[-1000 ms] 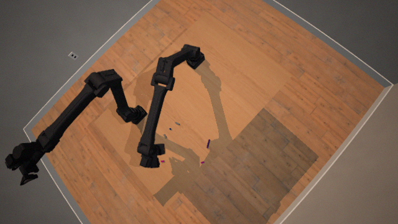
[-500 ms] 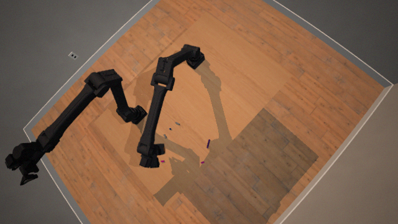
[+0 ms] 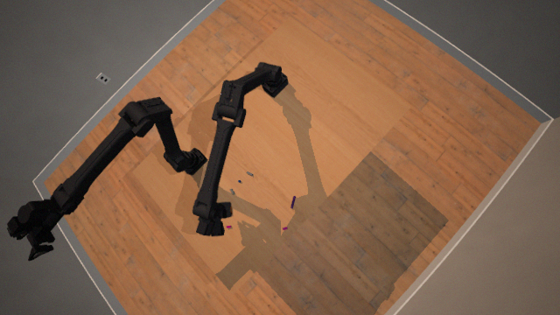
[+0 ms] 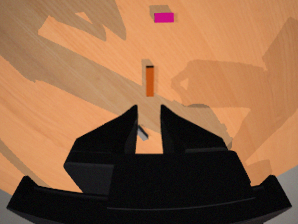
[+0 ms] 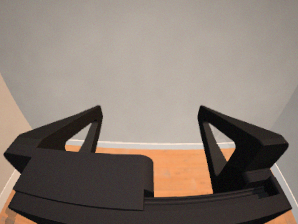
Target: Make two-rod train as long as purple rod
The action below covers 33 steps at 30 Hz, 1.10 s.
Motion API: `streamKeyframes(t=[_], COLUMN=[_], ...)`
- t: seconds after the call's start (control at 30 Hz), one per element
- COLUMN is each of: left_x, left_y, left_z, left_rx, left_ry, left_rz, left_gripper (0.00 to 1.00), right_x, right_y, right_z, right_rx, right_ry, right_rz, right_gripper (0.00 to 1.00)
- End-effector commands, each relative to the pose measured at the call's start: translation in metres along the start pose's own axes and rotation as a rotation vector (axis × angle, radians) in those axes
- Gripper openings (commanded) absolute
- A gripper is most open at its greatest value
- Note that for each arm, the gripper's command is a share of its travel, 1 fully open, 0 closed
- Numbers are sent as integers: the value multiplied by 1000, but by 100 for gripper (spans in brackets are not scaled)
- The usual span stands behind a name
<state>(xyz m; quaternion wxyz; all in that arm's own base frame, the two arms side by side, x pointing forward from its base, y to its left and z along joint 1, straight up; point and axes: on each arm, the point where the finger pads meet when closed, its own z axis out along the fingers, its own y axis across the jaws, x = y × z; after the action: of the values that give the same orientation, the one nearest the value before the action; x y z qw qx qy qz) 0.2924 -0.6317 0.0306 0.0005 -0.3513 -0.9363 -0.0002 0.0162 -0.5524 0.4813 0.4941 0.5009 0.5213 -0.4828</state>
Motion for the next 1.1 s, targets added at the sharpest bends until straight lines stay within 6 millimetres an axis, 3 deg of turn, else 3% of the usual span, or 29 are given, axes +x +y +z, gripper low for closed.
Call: streamKeyframes(t=[0.0, 0.07, 0.17, 0.33, 0.5, 0.57, 0.63, 0.7, 0.73, 0.9, 1.07], left_x=[-12, -11, -8, -1, -8, -4, -2, -2, -5, -1, -6], left_y=[-10, -9, -8, -4, -8, -6, -5, -5, -7, -5, -7], left_z=[-15, -7, -9, 17, 2, 7, 24, 24, 13, 37, 28], left_rx=[19, 16, 15, -1, 15, 10, 2, 2, 11, -1, 11], left_ry=[-43, -36, -34, 0, -34, -25, -7, -7, -26, -1, -27], left_rz=[-9, -9, -9, -9, -9, -9, -9, -9, -9, -9, -9], left_gripper=[23, 23, 23, 23, 23, 23, 23, 23, 23, 23, 23], right_x=[-19, -19, -19, -19, -19, -19, -19, -19, -19, -19, -19], right_y=[-7, -7, -7, -7, -7, -7, -7, -7, -7, -7, -7], right_z=[-9, -9, -9, -9, -9, -9, -9, -9, -9, -9, -9], right_rx=[14, 14, 14, 14, 14, 14, 14, 14, 14, 14, 14], right_ry=[-45, -45, -45, -45, -45, -45, -45, -45, -45, -45, -45], right_rz=[9, 9, 9, 9, 9, 9, 9, 9, 9, 9, 9], right_gripper=[100, 100, 100, 100, 100, 100, 100, 100, 100, 100, 100])
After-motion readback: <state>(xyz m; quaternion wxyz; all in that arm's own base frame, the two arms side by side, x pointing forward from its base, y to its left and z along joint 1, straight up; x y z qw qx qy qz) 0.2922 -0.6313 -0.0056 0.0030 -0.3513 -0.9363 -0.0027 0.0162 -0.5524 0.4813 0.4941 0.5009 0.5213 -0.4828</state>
